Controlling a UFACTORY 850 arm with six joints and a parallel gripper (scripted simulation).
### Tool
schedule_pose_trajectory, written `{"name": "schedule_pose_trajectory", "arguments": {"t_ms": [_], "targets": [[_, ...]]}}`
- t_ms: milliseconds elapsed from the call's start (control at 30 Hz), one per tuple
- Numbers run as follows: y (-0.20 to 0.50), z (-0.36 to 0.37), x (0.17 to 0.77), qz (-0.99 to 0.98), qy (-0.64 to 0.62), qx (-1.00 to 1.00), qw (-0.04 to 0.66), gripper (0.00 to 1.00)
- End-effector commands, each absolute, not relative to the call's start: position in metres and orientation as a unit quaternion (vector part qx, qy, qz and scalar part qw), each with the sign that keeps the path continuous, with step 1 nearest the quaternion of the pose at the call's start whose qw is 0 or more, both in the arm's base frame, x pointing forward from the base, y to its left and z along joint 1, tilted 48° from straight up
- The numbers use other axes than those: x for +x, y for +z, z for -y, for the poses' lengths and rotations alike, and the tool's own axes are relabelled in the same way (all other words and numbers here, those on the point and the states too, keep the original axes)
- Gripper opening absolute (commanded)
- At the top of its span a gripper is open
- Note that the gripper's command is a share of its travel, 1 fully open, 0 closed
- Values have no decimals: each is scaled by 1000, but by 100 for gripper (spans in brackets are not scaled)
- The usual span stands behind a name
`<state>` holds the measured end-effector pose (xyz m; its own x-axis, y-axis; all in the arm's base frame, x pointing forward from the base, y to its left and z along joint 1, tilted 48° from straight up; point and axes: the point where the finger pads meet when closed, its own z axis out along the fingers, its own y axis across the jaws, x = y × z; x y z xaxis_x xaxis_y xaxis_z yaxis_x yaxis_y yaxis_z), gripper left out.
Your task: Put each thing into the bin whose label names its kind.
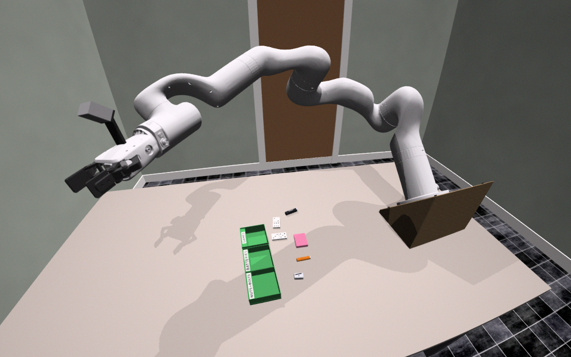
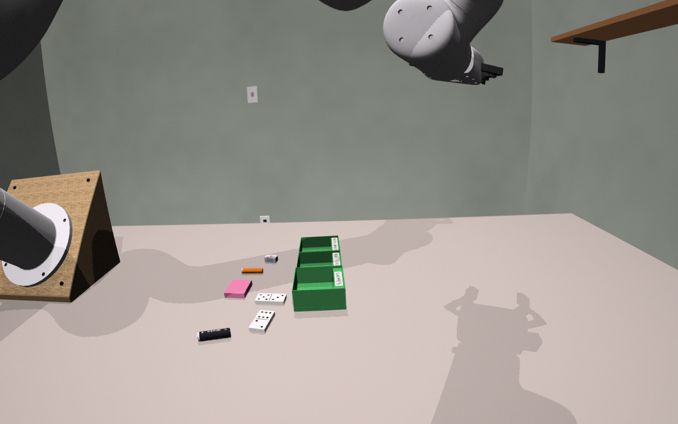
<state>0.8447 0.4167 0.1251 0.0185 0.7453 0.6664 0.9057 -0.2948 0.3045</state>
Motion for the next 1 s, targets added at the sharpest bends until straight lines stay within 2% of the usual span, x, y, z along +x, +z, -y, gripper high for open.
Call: {"name": "schedule_pose_trajectory", "arguments": {"t_ms": [0,533,567,967], "targets": [[127,-418,845,585,-387,-705,104,100],[127,-418,845,585,-387,-705,104,100],[121,-412,846,585,-387,-705,104,7],[54,-339,858,585,-387,-705,104,7]]}}
